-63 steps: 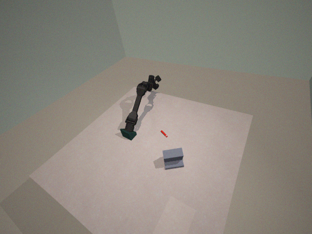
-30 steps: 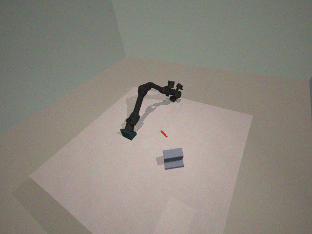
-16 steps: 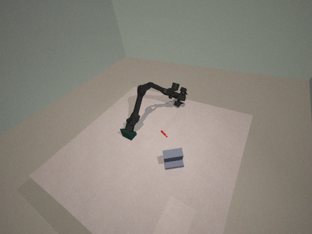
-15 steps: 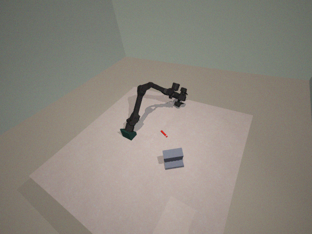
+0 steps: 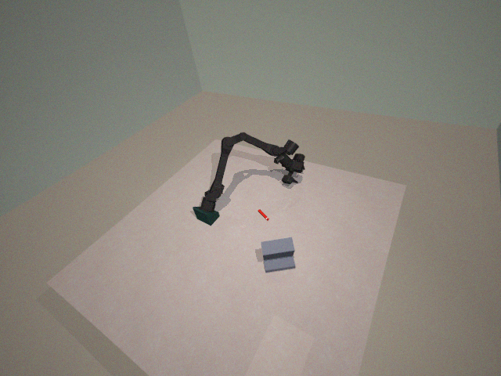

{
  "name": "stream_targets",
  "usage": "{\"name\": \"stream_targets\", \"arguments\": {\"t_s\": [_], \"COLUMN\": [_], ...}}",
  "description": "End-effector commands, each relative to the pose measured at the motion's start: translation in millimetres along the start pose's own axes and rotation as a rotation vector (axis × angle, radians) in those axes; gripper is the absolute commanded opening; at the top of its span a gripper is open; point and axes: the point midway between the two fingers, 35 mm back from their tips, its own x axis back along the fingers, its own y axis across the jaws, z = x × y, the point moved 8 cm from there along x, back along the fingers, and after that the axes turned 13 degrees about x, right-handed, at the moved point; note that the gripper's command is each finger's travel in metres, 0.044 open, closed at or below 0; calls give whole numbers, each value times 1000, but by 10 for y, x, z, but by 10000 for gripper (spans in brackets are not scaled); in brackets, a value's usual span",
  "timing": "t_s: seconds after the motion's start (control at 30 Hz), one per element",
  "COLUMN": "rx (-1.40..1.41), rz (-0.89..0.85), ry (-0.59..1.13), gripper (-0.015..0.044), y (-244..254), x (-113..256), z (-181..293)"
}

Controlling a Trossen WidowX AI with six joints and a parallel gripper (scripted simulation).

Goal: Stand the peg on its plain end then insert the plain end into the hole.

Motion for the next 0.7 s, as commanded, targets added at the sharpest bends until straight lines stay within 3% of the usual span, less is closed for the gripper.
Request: {"name": "stream_targets", "arguments": {"t_s": [0.0, 0.27, 0.67], "rx": [27, 38, -142], "rz": [115, 342, 507], "ry": [23, 111, 348], "gripper": [440, 440, 440], "y": [-353, -1159, -2373], "x": [32, 301, 1268], "z": [-161, -474, -608]}}
